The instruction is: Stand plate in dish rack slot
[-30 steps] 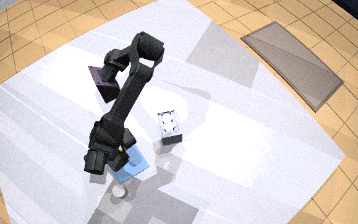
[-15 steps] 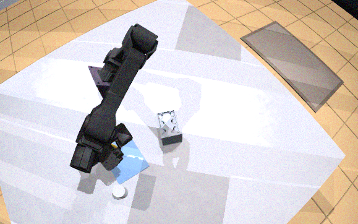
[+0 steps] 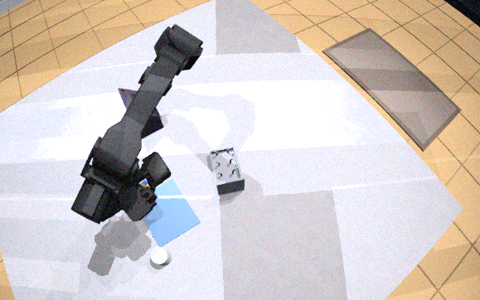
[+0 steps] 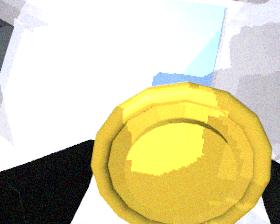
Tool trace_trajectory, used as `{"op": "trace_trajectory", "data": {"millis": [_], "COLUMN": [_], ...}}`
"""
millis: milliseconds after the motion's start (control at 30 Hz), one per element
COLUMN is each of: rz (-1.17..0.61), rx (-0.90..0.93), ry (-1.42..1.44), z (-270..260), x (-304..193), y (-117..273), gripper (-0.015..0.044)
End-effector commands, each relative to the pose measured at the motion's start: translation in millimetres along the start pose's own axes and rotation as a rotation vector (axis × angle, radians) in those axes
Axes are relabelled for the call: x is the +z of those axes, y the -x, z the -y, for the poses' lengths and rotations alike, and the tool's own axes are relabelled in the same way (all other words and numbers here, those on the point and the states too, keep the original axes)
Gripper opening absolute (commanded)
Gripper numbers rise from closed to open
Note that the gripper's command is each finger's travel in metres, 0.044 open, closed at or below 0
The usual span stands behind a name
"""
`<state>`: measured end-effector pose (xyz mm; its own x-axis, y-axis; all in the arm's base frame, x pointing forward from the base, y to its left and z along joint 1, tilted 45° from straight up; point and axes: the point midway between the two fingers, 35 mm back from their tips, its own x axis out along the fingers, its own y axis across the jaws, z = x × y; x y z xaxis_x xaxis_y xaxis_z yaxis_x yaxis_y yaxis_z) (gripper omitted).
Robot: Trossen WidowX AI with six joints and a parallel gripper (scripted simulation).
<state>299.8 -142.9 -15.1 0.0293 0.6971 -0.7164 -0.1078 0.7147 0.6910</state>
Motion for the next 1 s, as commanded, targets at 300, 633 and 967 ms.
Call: {"op": "trace_trajectory", "data": {"millis": [300,633,967], "rz": [-0.008,-0.006,-0.004], "rx": [-0.004,-0.011,-0.013], "ry": [-0.18,-0.527,-0.875], "z": [-30,-86,-141], "x": [5,8,1], "y": [16,23,25], "gripper": [0.0,0.0,0.0]}}
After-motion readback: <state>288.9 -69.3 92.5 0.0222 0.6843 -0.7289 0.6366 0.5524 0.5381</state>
